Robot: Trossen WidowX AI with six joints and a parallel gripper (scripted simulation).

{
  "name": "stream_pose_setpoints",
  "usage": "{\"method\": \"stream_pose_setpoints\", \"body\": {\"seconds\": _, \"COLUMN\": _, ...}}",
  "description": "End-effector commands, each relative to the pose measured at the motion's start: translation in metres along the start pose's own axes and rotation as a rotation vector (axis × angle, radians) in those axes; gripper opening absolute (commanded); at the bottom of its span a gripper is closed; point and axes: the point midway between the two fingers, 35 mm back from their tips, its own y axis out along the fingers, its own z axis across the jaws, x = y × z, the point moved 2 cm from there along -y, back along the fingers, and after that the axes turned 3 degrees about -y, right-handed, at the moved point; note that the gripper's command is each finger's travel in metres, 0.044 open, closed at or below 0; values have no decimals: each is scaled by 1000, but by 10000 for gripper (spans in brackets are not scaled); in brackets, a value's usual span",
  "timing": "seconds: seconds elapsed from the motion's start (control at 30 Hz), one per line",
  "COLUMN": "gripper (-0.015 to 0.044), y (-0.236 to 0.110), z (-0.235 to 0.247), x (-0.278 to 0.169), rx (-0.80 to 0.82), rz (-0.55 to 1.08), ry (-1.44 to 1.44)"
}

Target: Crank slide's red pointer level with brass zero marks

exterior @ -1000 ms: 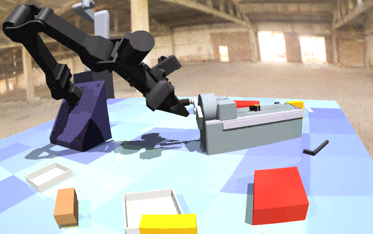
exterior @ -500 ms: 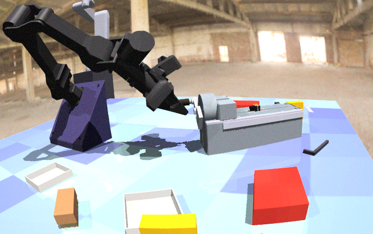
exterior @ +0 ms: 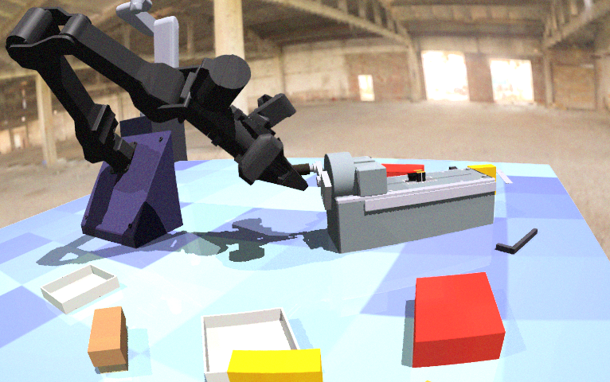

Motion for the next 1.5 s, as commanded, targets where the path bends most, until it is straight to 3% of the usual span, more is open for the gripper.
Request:
{"method": "stream_pose_setpoints", "body": {"seconds": 0.0, "gripper": 0, "y": 6, "z": 4, "x": -6, "rx": 13, "rz": 9, "ry": -2}}
{"method": "stream_pose_setpoints", "body": {"seconds": 1.47, "gripper": 0, "y": 32, "z": -21, "x": -33, "rx": 11, "rz": 10, "ry": -3}}
